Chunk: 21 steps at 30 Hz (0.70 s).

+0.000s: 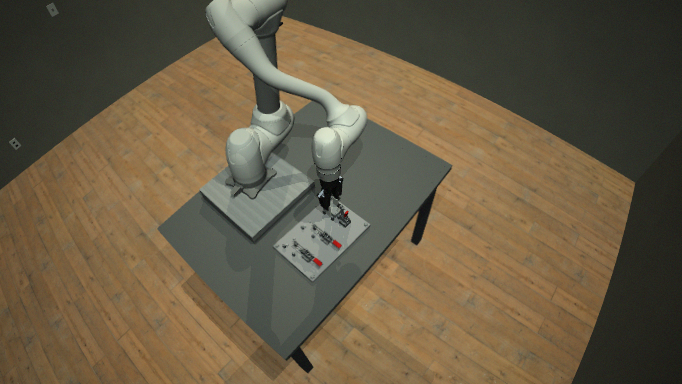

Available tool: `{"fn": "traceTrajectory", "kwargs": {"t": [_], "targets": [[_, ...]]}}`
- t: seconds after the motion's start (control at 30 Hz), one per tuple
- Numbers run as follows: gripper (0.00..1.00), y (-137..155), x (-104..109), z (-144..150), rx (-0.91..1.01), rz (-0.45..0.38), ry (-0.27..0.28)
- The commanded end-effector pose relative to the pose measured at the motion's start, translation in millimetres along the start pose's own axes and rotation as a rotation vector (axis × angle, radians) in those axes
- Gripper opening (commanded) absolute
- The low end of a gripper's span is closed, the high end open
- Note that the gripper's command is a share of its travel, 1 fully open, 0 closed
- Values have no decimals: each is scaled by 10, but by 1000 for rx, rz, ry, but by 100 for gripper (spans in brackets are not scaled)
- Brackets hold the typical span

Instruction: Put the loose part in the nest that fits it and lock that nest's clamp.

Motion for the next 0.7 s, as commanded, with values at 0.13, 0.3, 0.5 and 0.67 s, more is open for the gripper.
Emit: {"fn": "traceTrajectory", "kwargs": {"t": [0.13,0.3,0.5,0.67], "targets": [[10,0,0,0,0,0,0],[10,0,0,0,0,0,0],[10,0,-8,2,0,0,0],[10,-2,-27,7,0,0,0]]}}
Point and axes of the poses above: the point where the finger pads meet when closed, its own x axis back along the fingers, its own z axis across the jaws, y = z × x, the point moved 10 cm from there along x, back along the fingers, and after that the axes turned 5 degrees about x, right-handed, at the moved point
